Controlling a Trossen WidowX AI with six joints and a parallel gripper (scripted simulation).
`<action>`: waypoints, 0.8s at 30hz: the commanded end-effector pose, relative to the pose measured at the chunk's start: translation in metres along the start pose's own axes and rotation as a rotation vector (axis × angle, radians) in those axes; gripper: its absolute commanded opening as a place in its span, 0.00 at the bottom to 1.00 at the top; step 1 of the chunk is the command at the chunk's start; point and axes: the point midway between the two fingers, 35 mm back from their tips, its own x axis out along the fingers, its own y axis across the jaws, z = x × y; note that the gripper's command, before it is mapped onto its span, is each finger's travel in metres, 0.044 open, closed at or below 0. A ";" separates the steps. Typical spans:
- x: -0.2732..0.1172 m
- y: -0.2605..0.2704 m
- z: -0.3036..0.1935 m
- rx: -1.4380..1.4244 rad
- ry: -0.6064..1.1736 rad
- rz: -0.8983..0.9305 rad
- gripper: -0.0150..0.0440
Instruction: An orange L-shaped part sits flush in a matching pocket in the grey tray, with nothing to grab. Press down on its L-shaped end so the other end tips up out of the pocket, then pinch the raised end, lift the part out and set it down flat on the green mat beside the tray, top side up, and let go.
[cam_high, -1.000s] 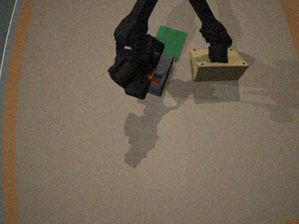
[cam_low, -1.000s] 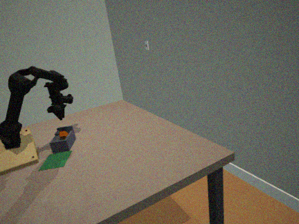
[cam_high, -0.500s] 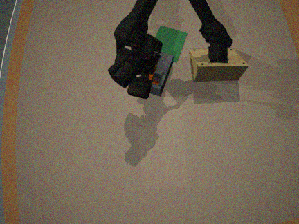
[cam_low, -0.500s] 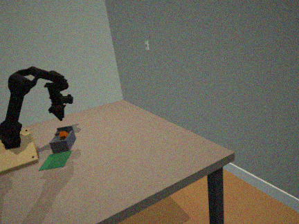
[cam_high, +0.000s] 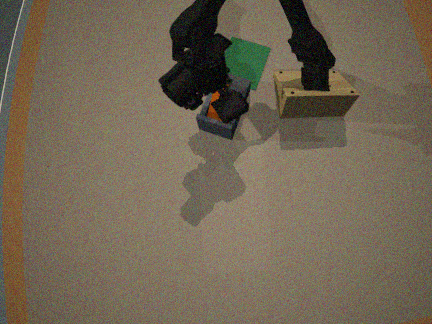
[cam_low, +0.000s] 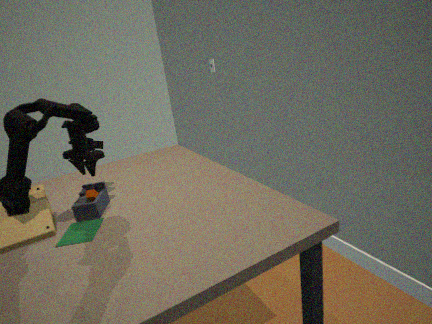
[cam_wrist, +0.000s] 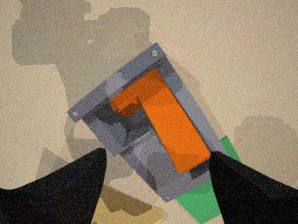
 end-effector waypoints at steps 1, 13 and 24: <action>-0.004 -0.025 -0.025 -0.656 -0.012 -0.009 0.73; -0.004 -0.025 -0.025 -0.665 -0.012 -0.009 0.73; 0.028 -0.026 -0.025 -0.665 -0.012 -0.010 0.73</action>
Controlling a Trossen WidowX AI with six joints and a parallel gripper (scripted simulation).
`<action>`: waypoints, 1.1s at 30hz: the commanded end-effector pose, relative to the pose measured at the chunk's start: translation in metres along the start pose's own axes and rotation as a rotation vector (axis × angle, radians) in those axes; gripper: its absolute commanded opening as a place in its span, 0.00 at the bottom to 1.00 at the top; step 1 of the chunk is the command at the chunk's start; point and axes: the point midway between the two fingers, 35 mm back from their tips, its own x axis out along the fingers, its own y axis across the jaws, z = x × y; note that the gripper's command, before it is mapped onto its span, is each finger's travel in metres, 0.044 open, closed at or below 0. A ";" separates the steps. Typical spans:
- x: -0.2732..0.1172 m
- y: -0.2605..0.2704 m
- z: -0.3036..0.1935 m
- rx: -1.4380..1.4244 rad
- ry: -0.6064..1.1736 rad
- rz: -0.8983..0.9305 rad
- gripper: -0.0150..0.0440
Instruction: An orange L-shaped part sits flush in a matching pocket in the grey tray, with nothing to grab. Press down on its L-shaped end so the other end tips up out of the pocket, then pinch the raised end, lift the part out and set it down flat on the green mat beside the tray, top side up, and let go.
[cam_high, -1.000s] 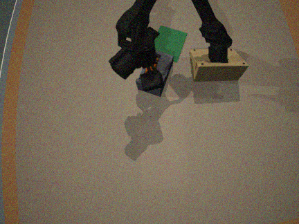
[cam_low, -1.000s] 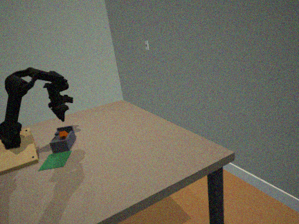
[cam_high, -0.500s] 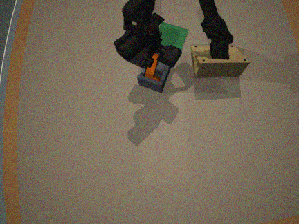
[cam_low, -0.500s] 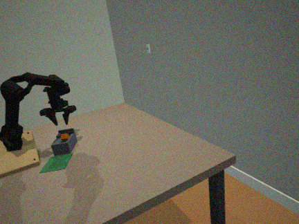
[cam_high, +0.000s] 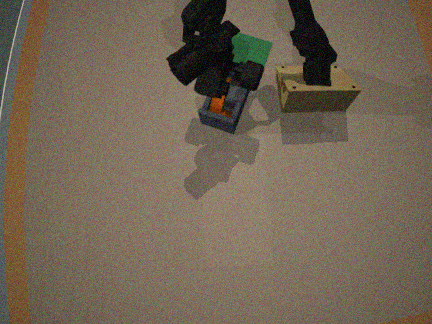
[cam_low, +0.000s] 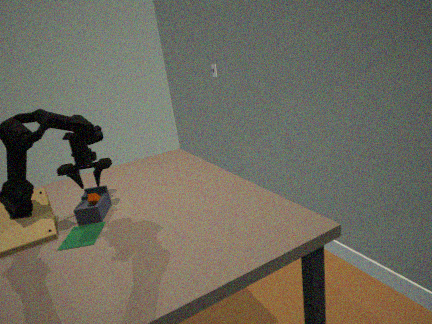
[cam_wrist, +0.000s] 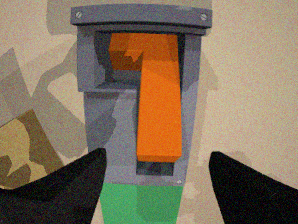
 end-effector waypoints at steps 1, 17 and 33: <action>0.007 -0.001 0.000 -0.003 -0.004 -0.008 0.73; 0.031 -0.002 0.001 -0.003 -0.005 -0.008 0.73; 0.054 -0.001 0.000 -0.003 -0.003 -0.009 0.73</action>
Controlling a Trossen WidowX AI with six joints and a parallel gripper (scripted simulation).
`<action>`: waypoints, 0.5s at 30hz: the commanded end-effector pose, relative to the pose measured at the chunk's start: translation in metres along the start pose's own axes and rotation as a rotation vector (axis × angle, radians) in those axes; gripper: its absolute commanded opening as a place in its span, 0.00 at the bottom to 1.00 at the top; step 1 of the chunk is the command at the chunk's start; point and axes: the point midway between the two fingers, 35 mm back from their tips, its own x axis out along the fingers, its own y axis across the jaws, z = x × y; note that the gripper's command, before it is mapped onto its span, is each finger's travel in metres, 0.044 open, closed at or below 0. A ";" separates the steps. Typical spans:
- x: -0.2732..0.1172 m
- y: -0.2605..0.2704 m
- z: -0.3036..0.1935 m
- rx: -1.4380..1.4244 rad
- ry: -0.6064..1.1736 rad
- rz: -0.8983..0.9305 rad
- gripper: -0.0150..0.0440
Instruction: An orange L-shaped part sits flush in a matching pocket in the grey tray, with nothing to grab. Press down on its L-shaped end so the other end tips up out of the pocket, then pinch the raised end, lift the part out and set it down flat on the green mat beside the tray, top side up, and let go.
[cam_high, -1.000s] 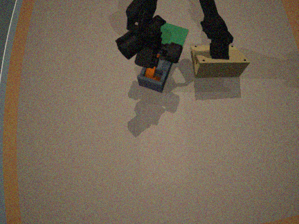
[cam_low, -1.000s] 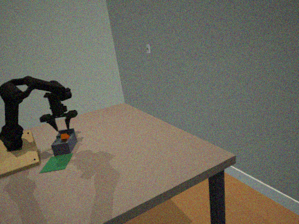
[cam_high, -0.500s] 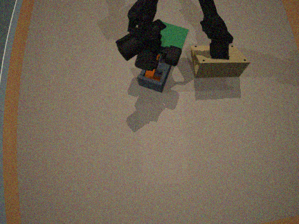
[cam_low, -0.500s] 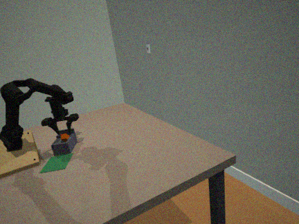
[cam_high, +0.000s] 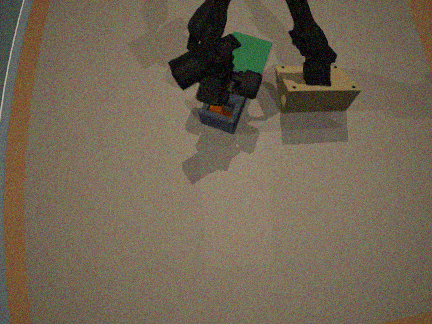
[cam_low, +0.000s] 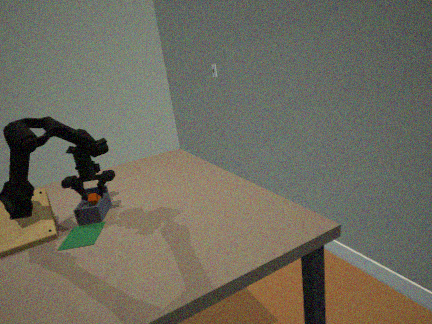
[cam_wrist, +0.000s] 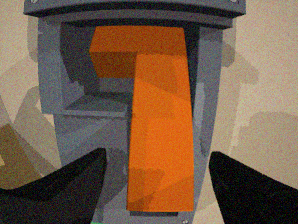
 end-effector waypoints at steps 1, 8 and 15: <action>0.000 0.000 0.000 0.000 0.000 0.000 0.68; 0.000 0.000 0.000 0.000 0.000 0.000 0.44; 0.000 0.000 0.000 0.000 0.000 0.000 0.36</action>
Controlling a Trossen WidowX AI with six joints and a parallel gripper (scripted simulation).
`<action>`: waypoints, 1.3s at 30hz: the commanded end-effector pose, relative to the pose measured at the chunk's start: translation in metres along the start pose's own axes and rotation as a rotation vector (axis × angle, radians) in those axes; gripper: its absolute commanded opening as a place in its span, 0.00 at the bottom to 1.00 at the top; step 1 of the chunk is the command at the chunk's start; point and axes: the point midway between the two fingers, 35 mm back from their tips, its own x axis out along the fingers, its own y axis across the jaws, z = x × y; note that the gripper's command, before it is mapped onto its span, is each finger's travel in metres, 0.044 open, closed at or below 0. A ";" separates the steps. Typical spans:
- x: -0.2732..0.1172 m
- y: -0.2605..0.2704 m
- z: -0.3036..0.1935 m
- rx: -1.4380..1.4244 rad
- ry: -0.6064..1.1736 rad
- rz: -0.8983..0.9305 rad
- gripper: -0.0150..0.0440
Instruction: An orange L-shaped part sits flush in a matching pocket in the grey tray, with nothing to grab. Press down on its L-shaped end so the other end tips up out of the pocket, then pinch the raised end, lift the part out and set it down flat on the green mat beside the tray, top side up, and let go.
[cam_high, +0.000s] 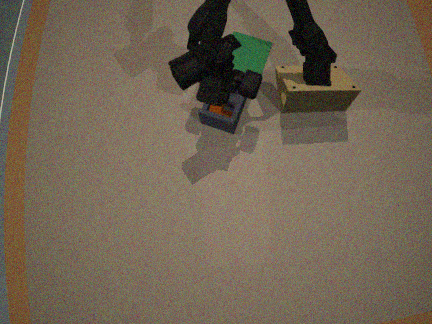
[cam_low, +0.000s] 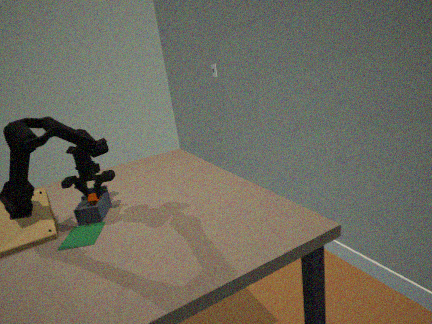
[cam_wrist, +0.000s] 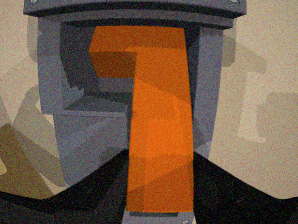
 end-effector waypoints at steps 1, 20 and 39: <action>0.000 0.000 0.000 0.002 -0.001 0.001 0.32; -0.017 0.000 0.000 -0.002 0.001 -0.001 0.25; -0.046 0.000 0.001 -0.004 0.001 -0.001 0.25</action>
